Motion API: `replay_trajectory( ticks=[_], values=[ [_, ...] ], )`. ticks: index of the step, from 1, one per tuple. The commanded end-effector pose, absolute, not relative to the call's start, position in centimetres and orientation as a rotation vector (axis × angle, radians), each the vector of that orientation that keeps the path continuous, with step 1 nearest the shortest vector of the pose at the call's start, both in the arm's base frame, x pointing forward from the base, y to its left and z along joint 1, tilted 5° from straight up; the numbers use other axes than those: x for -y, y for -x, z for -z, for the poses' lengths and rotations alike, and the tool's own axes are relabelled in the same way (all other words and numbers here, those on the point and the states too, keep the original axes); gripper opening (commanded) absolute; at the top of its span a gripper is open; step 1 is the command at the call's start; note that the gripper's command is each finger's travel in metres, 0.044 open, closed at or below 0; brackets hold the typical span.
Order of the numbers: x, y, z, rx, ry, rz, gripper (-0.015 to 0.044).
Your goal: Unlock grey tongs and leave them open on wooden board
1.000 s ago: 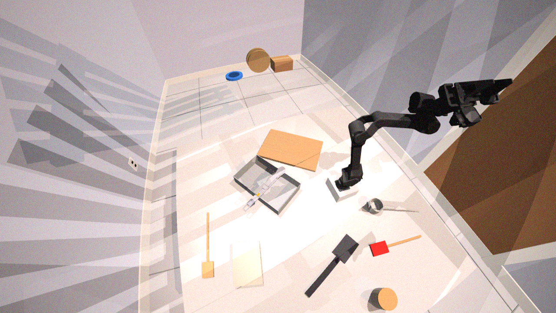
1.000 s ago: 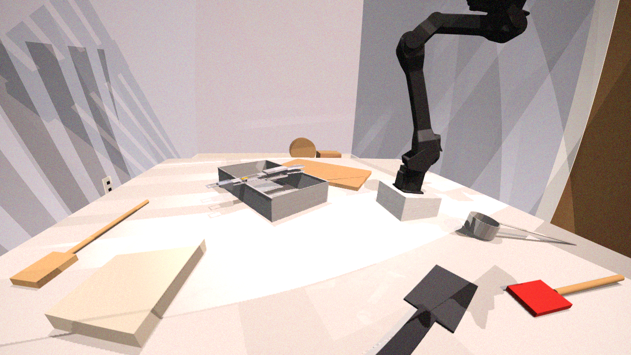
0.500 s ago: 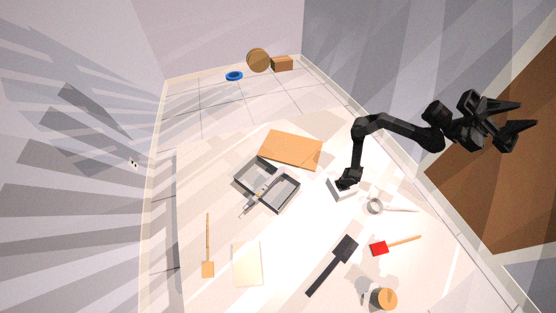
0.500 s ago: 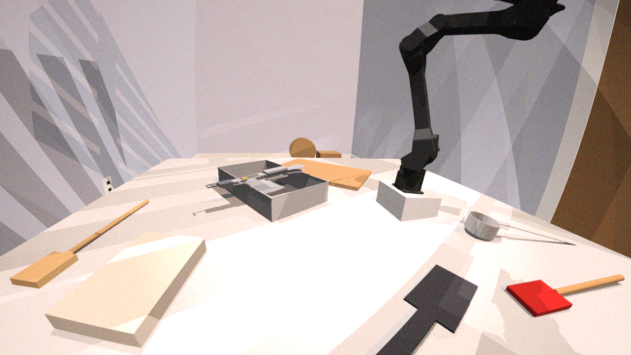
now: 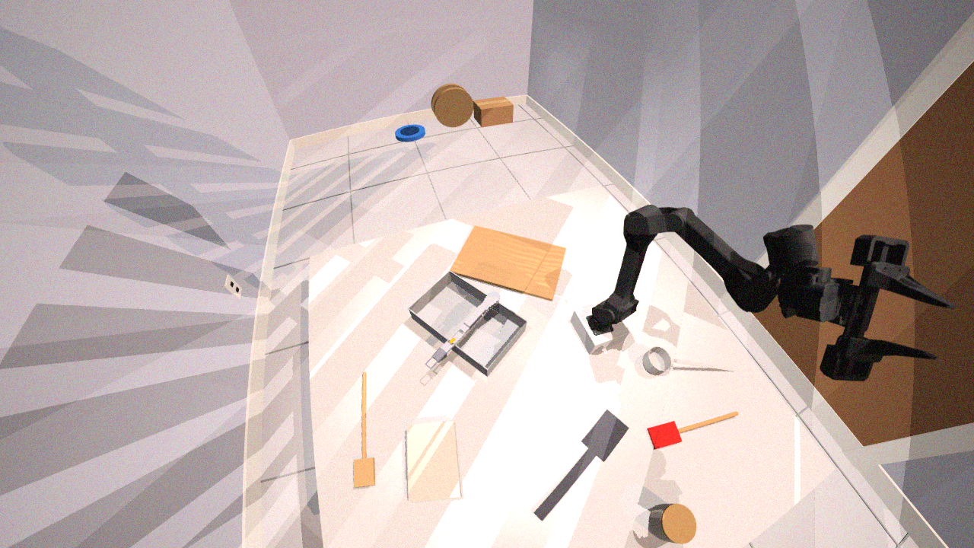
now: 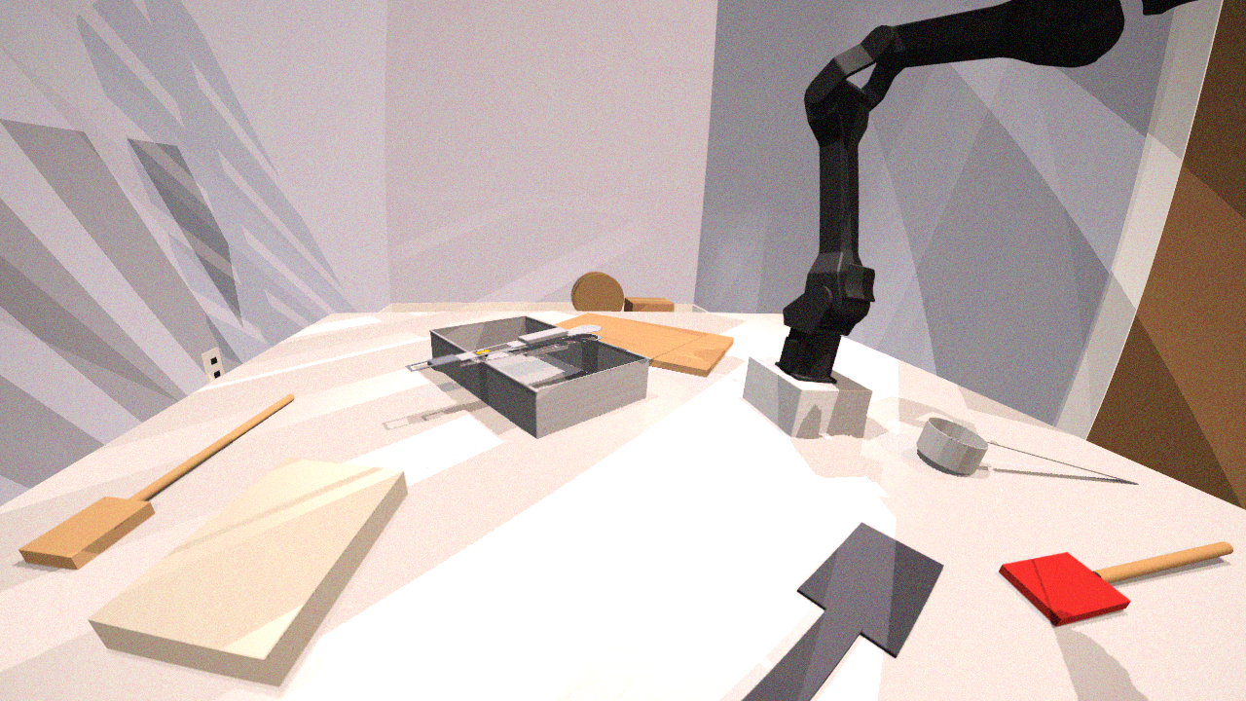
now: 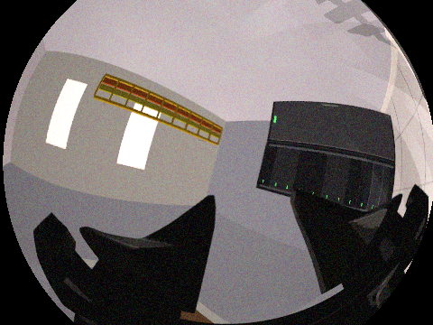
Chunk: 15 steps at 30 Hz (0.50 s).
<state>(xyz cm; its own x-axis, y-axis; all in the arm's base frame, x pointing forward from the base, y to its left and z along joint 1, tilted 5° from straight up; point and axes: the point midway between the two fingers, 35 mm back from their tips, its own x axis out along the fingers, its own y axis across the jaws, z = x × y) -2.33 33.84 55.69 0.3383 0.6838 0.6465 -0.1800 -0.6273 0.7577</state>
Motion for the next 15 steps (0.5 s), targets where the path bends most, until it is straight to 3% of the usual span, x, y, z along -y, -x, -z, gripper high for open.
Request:
replay_trajectory(
  ticks=[1,15],
  values=[
    [-37.1,-1.9,-52.3,-0.291,-1.543,-1.269,0.0260],
    [-39.9,-15.5,-43.2,-0.089,-0.892,-0.900,0.0260]
  ],
)
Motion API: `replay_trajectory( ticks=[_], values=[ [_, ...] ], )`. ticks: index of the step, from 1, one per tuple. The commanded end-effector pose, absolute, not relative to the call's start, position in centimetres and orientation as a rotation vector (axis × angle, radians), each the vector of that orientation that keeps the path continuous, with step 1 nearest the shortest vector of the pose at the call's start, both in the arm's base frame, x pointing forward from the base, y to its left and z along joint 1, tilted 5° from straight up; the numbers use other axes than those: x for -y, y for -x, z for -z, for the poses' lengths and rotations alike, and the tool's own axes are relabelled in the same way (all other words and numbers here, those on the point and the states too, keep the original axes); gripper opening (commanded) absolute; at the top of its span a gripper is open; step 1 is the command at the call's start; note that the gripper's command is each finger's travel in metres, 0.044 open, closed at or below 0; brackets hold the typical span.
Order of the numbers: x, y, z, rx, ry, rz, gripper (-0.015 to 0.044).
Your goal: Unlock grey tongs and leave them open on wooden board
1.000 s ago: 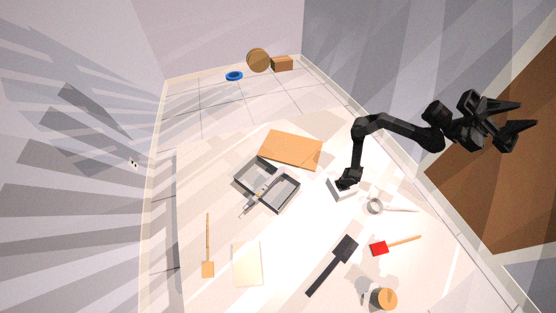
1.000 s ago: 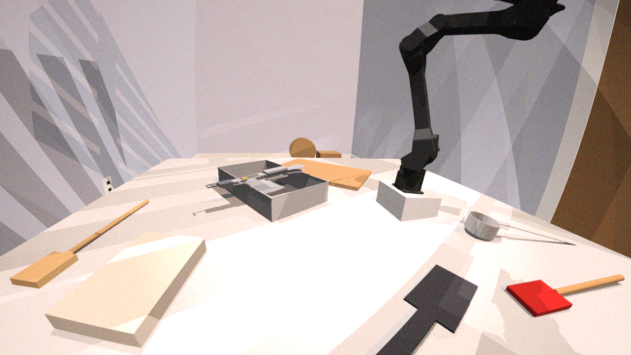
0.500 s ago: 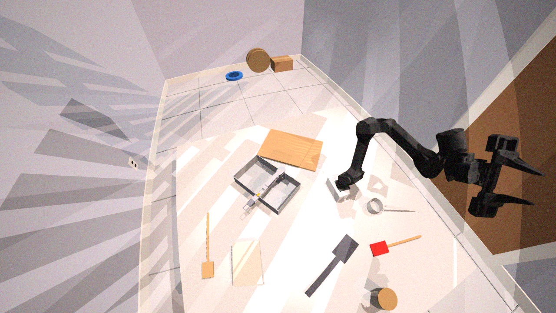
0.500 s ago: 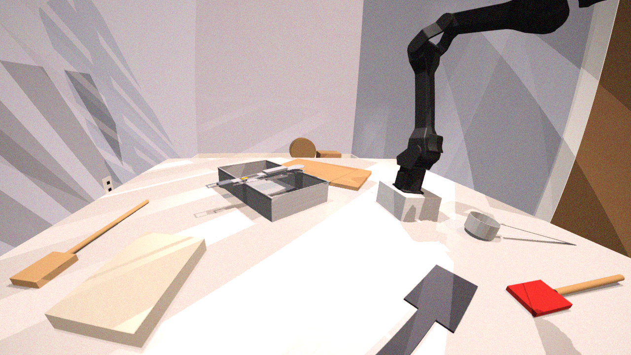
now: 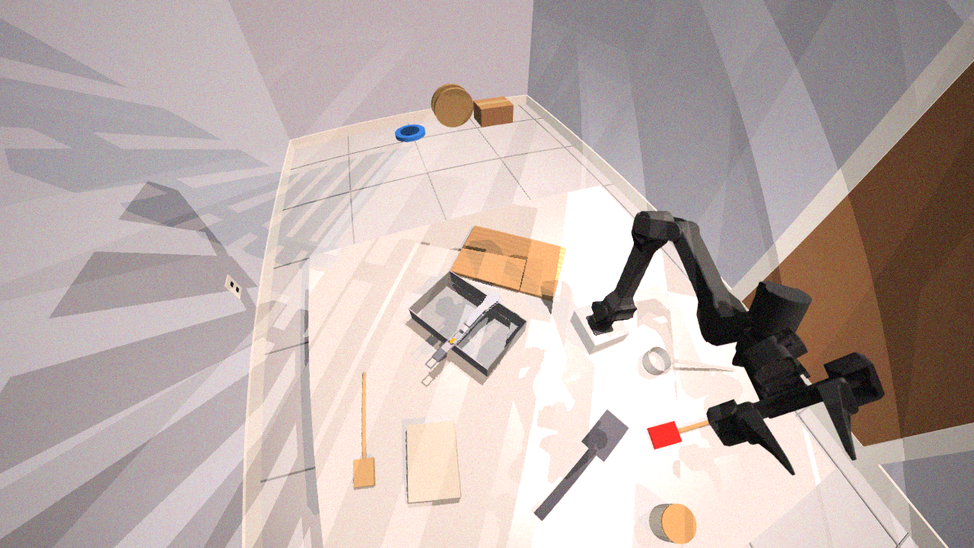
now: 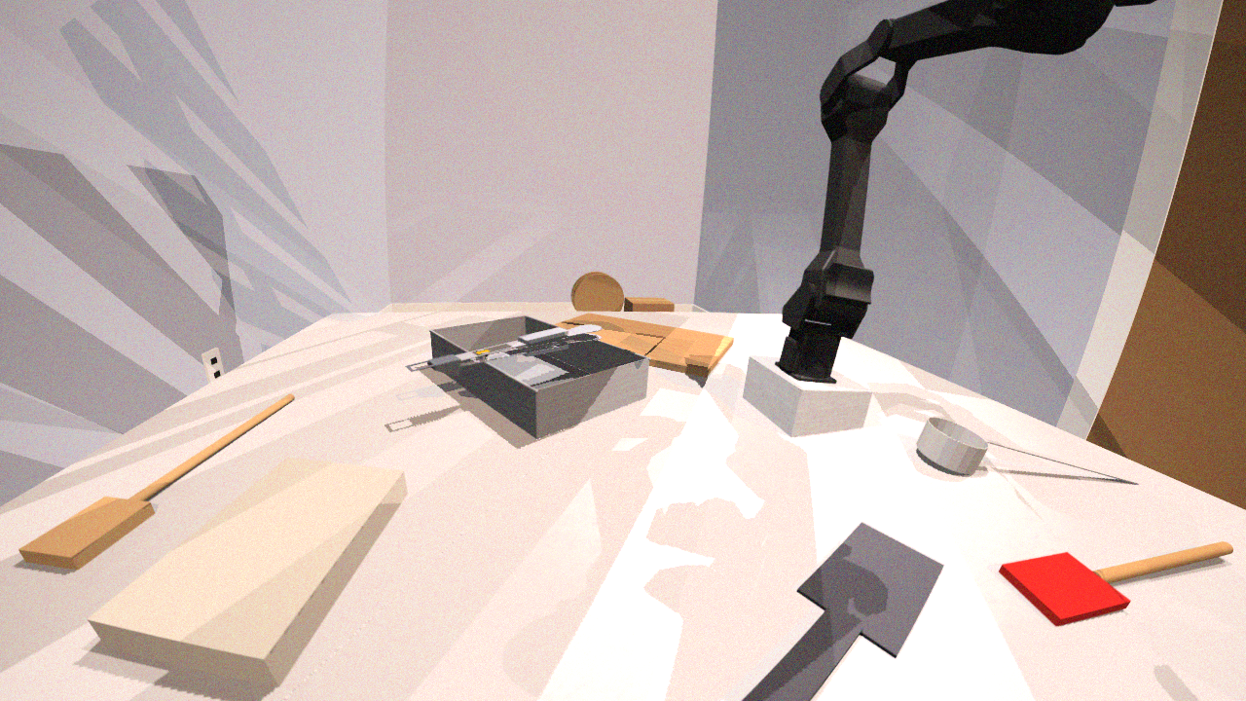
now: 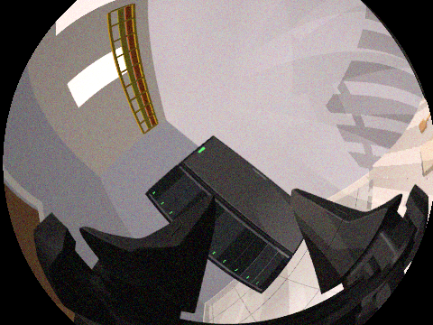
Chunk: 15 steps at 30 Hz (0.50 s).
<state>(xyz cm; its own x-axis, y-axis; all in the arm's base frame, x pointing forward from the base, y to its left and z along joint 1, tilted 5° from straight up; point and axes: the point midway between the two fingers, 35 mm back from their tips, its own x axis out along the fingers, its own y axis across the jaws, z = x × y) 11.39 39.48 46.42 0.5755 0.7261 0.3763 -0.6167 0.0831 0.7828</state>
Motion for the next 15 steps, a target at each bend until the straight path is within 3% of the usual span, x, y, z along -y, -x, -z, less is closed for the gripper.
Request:
replay_trajectory(
  ticks=[1,15],
  values=[
    [-39.7,-16.8,-42.5,-0.089,-0.866,-0.871,0.0260],
    [-32.7,-33.1,-29.6,-0.164,-0.058,-0.472,0.0260]
  ],
)
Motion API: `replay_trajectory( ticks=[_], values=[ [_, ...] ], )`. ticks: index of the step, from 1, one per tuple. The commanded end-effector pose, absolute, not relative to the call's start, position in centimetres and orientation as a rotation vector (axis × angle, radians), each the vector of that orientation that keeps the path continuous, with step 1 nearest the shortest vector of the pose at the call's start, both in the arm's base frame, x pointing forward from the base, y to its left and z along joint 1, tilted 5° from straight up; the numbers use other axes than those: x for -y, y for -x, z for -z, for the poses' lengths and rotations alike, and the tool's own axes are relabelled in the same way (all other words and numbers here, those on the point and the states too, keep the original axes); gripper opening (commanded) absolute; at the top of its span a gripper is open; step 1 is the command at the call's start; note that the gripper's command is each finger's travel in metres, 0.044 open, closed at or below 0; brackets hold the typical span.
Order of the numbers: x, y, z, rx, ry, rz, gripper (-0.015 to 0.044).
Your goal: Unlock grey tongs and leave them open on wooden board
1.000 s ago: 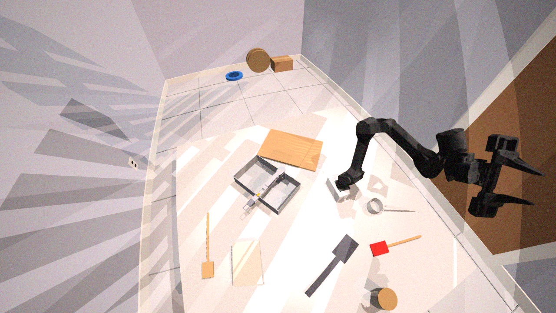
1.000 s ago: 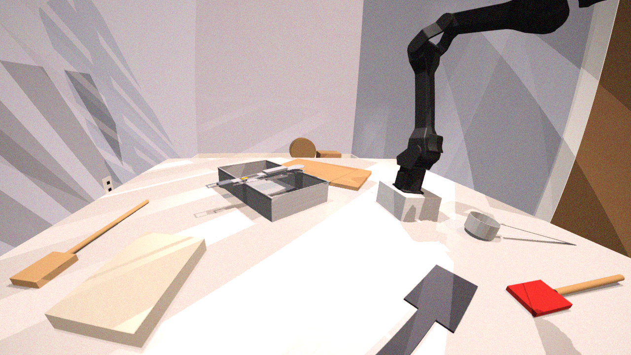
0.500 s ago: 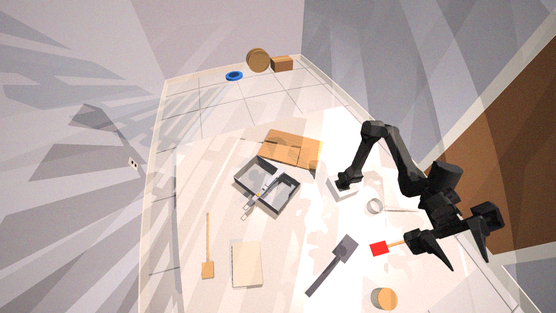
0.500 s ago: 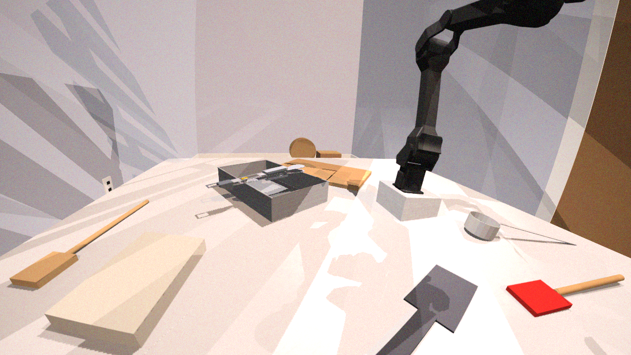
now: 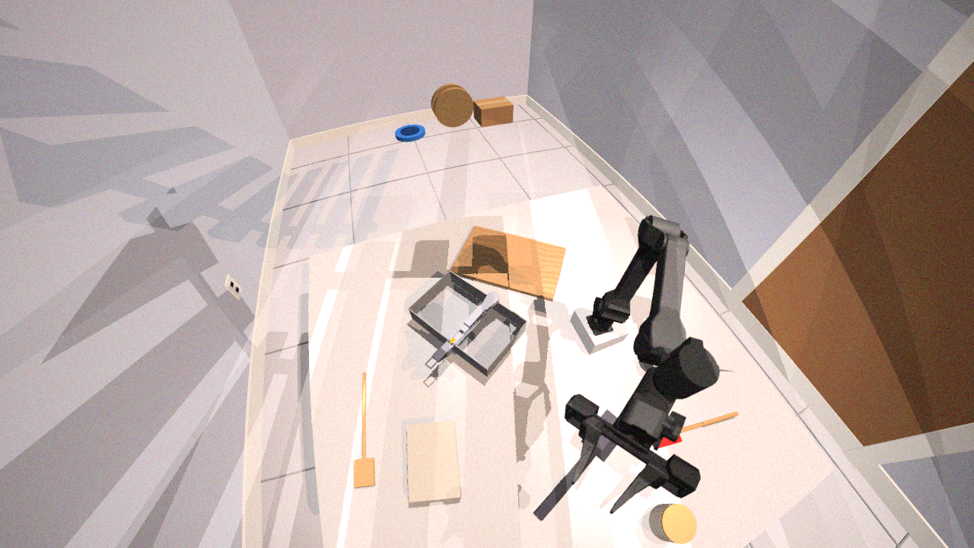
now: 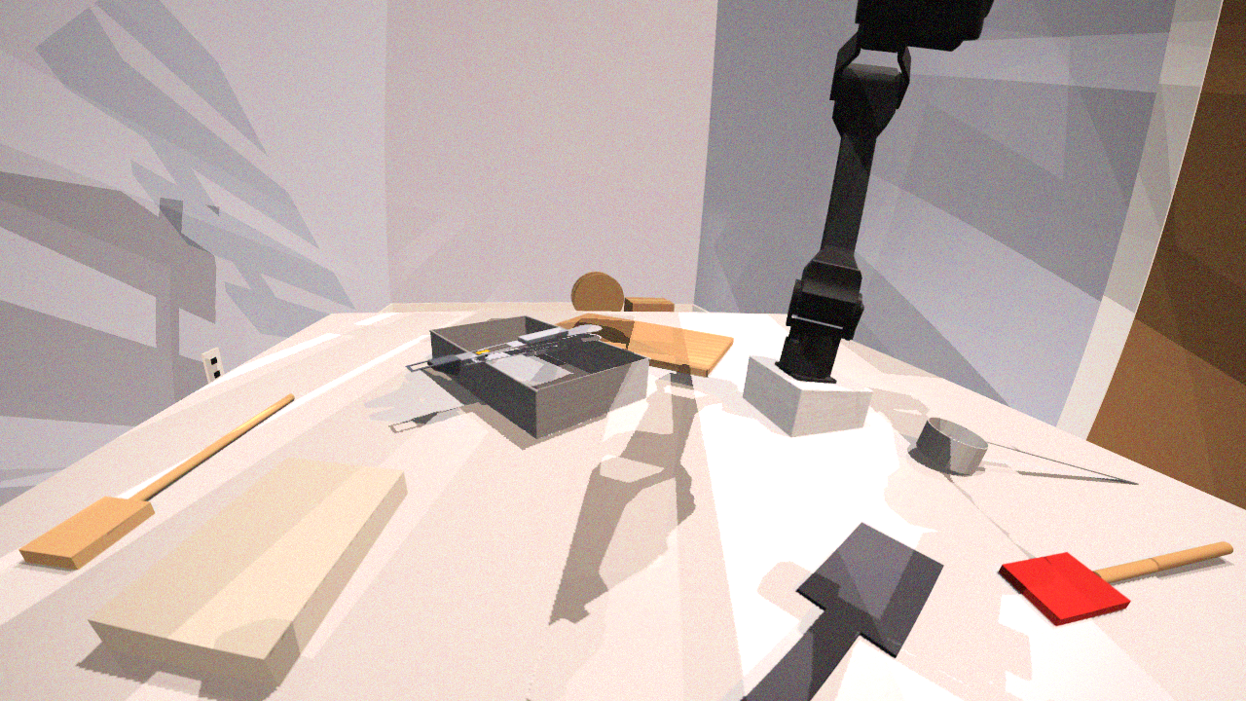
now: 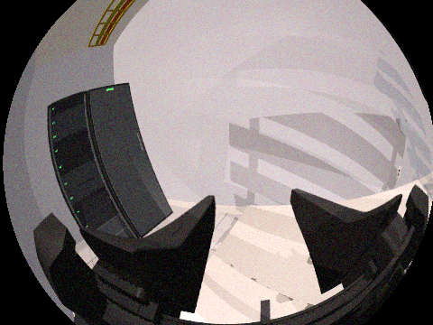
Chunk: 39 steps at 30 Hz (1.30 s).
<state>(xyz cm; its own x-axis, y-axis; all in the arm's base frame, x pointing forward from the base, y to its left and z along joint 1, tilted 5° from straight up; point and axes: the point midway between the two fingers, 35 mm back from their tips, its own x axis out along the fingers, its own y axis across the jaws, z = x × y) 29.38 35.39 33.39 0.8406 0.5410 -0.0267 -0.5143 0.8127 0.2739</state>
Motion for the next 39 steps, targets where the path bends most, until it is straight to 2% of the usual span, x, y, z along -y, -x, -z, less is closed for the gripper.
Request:
replay_trajectory(
  ticks=[1,7,14,20,27,39],
  values=[
    [-31.7,-34.1,-28.6,-0.183,-0.001,-0.446,0.0260],
    [-25.1,-38.9,-22.9,-0.331,0.311,-0.308,0.0260],
    [-15.7,-41.9,-16.3,-0.577,0.631,-0.213,0.0260],
    [-7.1,-41.8,-11.0,-0.840,0.853,-0.202,0.0260],
    [2.2,-38.4,-5.8,-1.171,1.014,-0.295,0.0260],
    [4.5,-37.9,-4.9,-1.238,1.032,-0.329,0.0260]
  ],
)
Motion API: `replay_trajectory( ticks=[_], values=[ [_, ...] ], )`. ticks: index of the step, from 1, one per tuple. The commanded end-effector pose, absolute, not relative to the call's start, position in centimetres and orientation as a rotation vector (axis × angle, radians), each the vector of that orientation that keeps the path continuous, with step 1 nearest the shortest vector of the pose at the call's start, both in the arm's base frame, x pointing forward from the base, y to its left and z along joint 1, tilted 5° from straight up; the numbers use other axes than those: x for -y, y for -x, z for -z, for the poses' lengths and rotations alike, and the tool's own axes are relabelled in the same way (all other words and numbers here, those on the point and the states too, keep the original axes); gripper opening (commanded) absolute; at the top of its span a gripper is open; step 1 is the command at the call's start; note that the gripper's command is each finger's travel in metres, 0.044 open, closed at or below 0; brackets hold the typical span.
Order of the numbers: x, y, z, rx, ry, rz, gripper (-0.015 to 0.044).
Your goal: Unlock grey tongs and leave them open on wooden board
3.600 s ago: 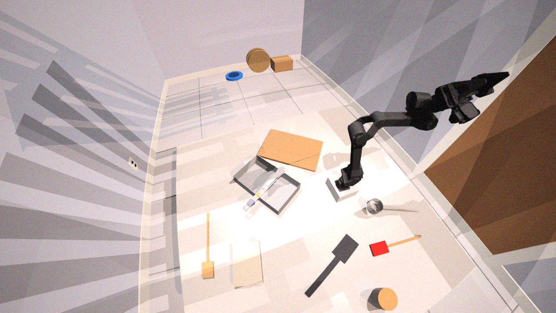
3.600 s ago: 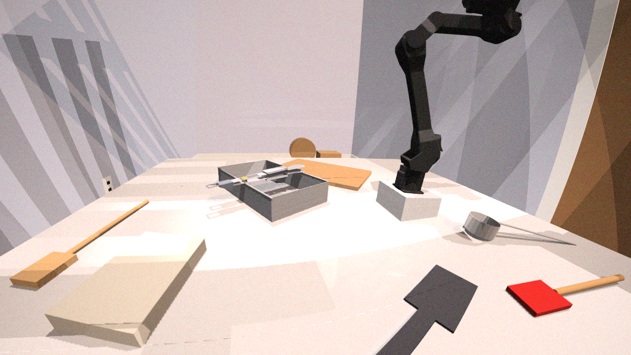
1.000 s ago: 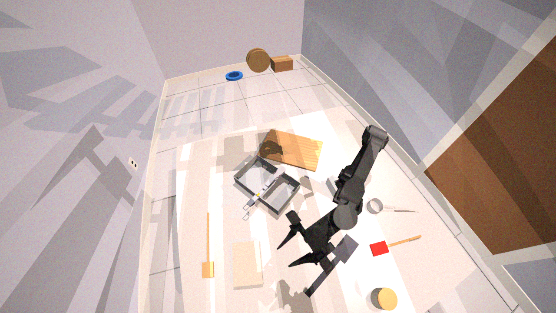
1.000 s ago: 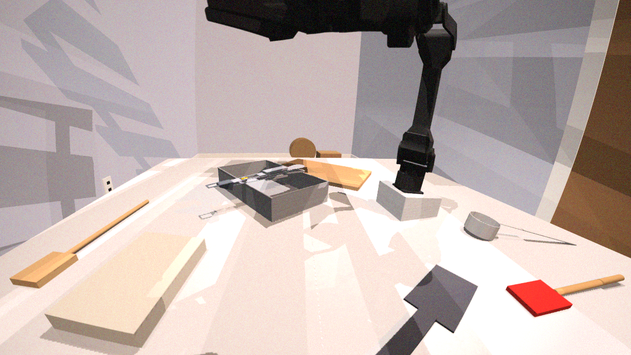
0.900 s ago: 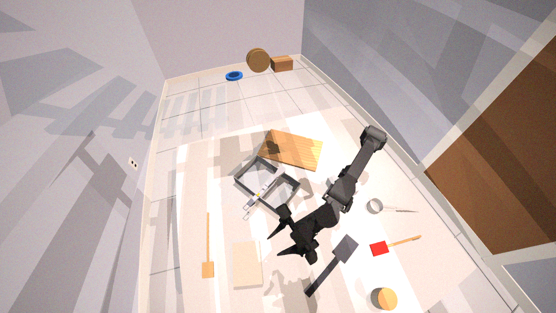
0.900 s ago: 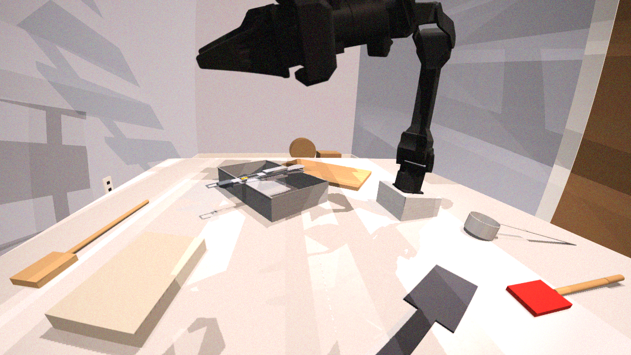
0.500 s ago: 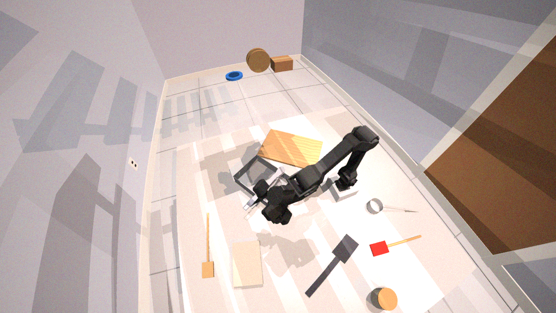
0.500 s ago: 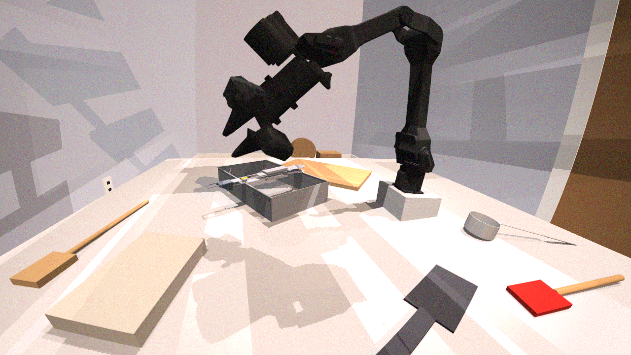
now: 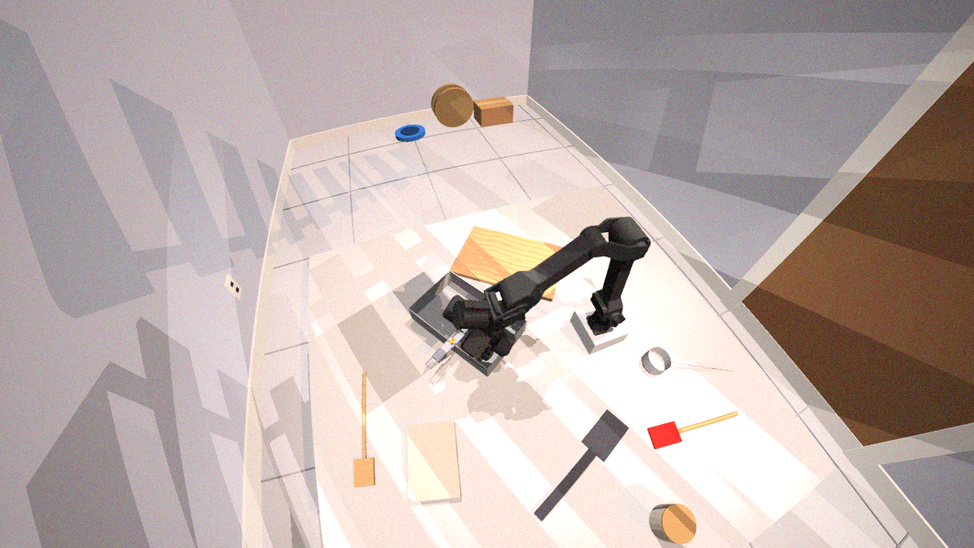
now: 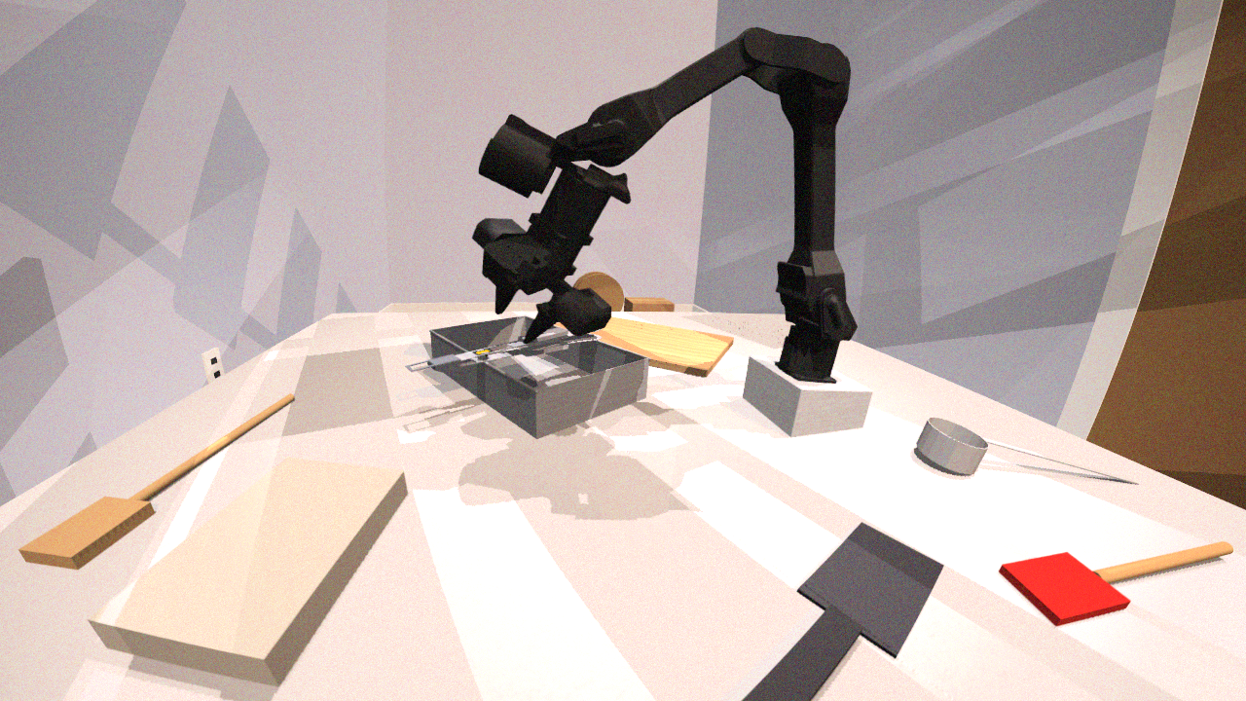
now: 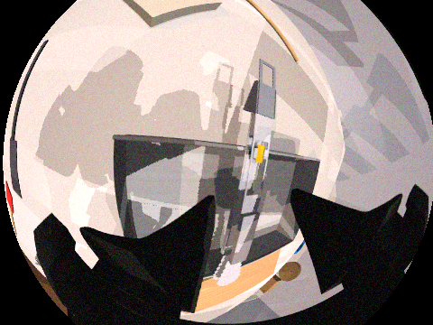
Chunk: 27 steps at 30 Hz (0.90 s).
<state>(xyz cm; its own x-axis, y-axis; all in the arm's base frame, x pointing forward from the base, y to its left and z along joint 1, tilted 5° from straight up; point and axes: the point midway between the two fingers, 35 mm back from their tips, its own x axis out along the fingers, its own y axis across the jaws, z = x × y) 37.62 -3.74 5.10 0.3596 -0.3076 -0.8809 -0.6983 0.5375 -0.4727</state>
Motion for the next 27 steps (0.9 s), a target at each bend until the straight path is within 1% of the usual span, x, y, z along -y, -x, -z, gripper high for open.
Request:
replay_trajectory(
  ticks=[1,27],
  values=[
    [4.7,-38.1,-4.9,-1.238,1.033,-0.329,0.0260],
    [5.7,-39.3,-2.3,-1.237,1.033,-0.328,0.0260]
  ],
)
